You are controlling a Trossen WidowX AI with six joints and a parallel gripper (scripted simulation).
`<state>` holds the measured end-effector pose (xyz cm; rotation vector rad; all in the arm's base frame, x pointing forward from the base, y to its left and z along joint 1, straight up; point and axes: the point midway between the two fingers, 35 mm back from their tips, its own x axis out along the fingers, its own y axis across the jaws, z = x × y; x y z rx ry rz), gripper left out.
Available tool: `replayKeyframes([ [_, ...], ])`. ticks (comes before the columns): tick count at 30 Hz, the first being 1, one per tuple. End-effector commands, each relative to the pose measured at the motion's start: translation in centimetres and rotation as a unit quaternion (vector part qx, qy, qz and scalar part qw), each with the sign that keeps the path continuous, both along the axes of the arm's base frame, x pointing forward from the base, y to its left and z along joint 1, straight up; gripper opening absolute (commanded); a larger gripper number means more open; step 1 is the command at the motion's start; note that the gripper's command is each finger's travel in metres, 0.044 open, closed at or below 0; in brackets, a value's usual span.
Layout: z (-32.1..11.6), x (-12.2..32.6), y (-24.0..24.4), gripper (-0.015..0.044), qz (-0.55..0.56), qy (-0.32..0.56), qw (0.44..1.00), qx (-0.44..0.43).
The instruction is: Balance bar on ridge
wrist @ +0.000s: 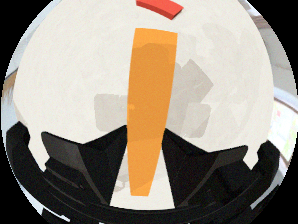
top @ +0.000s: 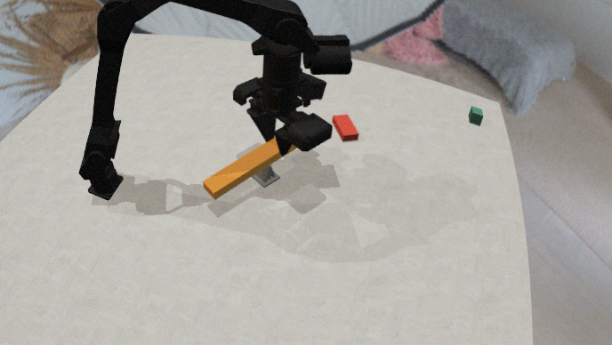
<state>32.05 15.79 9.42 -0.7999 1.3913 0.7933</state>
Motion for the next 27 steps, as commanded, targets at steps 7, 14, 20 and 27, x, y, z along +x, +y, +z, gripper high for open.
replayKeyframes([
  [7,-0.08,0.00,0.03,0.0000,-0.001,0.000,1.000,0.001],
  [14,-0.13,0.00,0.03,0.0000,-0.001,0.000,1.000,0.001],
  [20,-0.19,0.00,0.03,0.0000,-0.001,0.000,1.000,0.001],
  [27,-0.24,0.00,0.03,0.0000,-0.001,0.000,1.000,0.001],
])
